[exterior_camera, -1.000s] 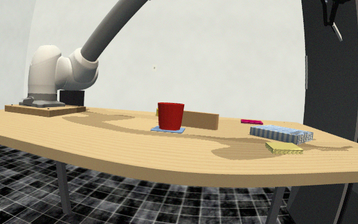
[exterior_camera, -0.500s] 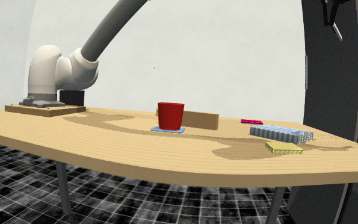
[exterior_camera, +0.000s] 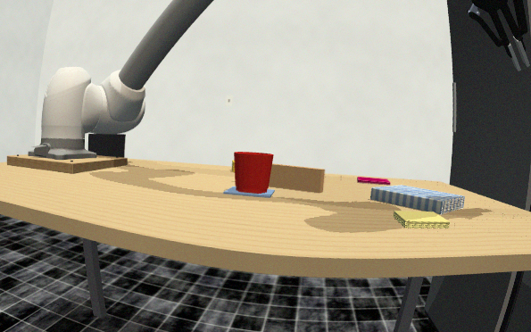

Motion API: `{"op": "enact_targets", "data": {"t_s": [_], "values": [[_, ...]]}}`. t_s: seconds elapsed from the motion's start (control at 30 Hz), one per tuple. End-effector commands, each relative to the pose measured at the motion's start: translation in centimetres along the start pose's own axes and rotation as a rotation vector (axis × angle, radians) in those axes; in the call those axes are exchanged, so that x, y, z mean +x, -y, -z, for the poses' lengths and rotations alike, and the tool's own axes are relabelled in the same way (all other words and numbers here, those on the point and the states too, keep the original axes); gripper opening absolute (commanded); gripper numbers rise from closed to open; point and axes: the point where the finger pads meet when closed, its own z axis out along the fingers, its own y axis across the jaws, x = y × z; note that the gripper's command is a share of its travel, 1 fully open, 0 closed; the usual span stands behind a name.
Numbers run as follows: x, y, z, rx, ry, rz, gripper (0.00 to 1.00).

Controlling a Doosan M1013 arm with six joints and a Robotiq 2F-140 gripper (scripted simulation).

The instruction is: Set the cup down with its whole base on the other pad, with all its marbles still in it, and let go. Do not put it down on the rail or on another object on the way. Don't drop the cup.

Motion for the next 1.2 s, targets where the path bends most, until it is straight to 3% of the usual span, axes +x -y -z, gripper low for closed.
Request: {"op": "enact_targets", "data": {"t_s": [0.0,0.07,0.3,0.33,0.4,0.5,0.57,0.6,0.63,0.67,0.73,0.77,0.83,0.93,1.0,1.03,1.13,1.17], "values": [[0.3,-1.4,0.2,-0.005,-0.016,0.091,0.0],[0.8,-3.8,0.4,-0.041,-0.047,0.239,0.0],[1.9,-8.2,1.2,-0.116,-0.088,0.506,0.0],[2.3,-9.9,1.5,-0.147,-0.099,0.605,0.0],[2.3,-9.9,1.5,-0.147,-0.099,0.605,0.0],[3.2,-13.5,2.4,-0.217,-0.114,0.815,0.0],[3.2,-13.5,2.4,-0.217,-0.114,0.815,0.0],[3.7,-15.4,2.9,-0.257,-0.116,0.924,0.0],[3.7,-15.4,2.9,-0.257,-0.116,0.924,0.0],[4.2,-17.4,3.5,-0.299,-0.115,1.037,0.0],[4.2,-17.4,3.5,-0.299,-0.115,1.037,0.0],[4.7,-19.4,4.1,-0.344,-0.109,1.15,0.0],[4.7,-19.4,4.1,-0.344,-0.109,1.15,0.0],[5.8,-23.5,5.6,-0.438,-0.085,1.38,0.0],[5.8,-23.5,5.6,-0.438,-0.085,1.38,0.0],[6.4,-25.6,6.4,-0.486,-0.065,1.494,0.0],[6.4,-25.6,6.4,-0.486,-0.065,1.494,0.0],[6.9,-27.7,7.3,-0.536,-0.041,1.607,0.0]]}}
